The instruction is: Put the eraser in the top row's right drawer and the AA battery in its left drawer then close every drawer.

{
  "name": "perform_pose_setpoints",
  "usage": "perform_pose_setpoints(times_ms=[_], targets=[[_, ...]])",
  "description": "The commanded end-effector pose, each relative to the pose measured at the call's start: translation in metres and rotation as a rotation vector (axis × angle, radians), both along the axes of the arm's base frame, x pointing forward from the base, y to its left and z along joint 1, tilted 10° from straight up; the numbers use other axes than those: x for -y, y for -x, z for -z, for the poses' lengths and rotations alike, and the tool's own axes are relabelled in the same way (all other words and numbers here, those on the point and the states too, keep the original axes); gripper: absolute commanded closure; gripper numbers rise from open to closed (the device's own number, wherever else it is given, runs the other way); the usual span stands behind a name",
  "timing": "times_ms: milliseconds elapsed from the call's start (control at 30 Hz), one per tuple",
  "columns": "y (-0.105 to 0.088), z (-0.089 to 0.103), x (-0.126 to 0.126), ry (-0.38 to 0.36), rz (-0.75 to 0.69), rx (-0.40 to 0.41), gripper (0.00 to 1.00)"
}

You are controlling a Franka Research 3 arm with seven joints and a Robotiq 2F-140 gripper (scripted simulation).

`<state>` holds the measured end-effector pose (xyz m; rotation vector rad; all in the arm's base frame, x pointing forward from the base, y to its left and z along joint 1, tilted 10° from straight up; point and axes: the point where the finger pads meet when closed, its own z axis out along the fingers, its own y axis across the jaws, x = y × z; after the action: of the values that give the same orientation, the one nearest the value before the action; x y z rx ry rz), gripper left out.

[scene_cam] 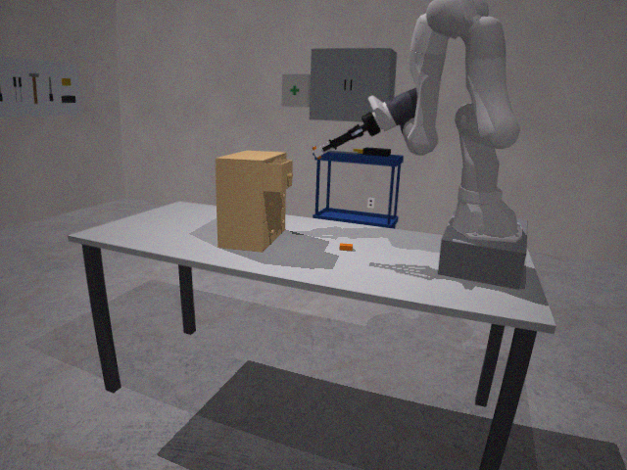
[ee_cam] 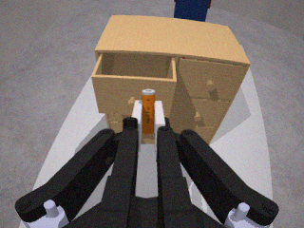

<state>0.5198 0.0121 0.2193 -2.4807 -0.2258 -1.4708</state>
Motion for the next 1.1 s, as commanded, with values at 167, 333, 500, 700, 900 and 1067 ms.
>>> perform_pose_setpoints(times_ms=[167, 333, 500, 700, 900, 1067], targets=[[-0.03, -0.004, -0.007, -0.039, 0.022, -0.004, 0.94], [-0.054, -0.005, -0.012, -0.039, 0.022, -0.004, 0.94], [-0.076, -0.006, -0.018, -0.039, 0.022, -0.004, 0.94], [-0.095, -0.007, -0.022, -0.039, 0.022, -0.004, 0.94], [-0.109, -0.008, -0.026, -0.039, 0.022, -0.004, 0.94], [-0.119, -0.008, -0.028, -0.039, 0.022, -0.004, 0.94]])
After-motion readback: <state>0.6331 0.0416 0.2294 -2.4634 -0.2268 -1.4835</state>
